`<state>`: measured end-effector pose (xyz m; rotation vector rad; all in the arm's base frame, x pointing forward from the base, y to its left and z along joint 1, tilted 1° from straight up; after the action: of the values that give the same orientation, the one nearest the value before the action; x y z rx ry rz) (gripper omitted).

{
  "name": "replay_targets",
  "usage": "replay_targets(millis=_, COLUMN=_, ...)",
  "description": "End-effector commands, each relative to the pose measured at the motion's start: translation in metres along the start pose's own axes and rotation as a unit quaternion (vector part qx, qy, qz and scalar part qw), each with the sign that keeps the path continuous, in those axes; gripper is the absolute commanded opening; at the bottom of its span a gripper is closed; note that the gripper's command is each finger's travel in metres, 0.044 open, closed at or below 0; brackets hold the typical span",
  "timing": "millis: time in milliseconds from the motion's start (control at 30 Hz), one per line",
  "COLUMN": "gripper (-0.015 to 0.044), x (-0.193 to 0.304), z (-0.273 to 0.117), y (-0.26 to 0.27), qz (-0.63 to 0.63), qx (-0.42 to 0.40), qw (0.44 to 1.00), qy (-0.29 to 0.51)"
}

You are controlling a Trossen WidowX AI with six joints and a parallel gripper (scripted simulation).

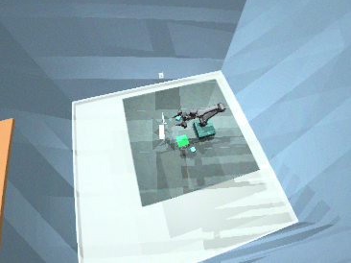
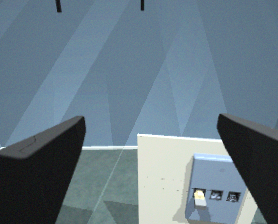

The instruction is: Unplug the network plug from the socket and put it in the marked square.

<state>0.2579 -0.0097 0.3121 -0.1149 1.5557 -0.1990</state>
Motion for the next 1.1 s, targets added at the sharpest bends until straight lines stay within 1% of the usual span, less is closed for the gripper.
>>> replay_targets(millis=0, gripper=0.0374, x=0.001, z=0.0, y=0.0, qz=0.003, qx=0.0, qw=1.0, qy=0.0)
replay_targets(millis=267, gripper=0.0164, x=0.032, z=0.006, y=-0.005, qz=0.126, qx=-0.005, qw=0.992, qy=0.0)
replay_targets(millis=300, gripper=0.0156, x=0.037, z=0.007, y=-0.006, qz=0.142, qx=-0.006, qw=0.99, qy=0.0)
replay_targets(millis=667, gripper=0.0156, x=0.081, z=0.005, y=-0.015, qz=0.325, qx=-0.013, qw=0.946, qy=0.002)
replay_targets(millis=1067, gripper=0.0156, x=0.124, z=-0.011, y=-0.021, qz=0.509, qx=-0.023, qw=0.86, qy=0.006)
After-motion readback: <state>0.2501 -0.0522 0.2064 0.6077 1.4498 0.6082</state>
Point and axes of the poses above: the point midway between the two fingers, 35 mm back from their tips, its own z axis out along the fingers, its own y axis across the jaws, x = y × z, the point moved 6 cm from there along -z, back along the fingers, and after that the axes turned 13 degrees about -z, right-handed, at the moved point
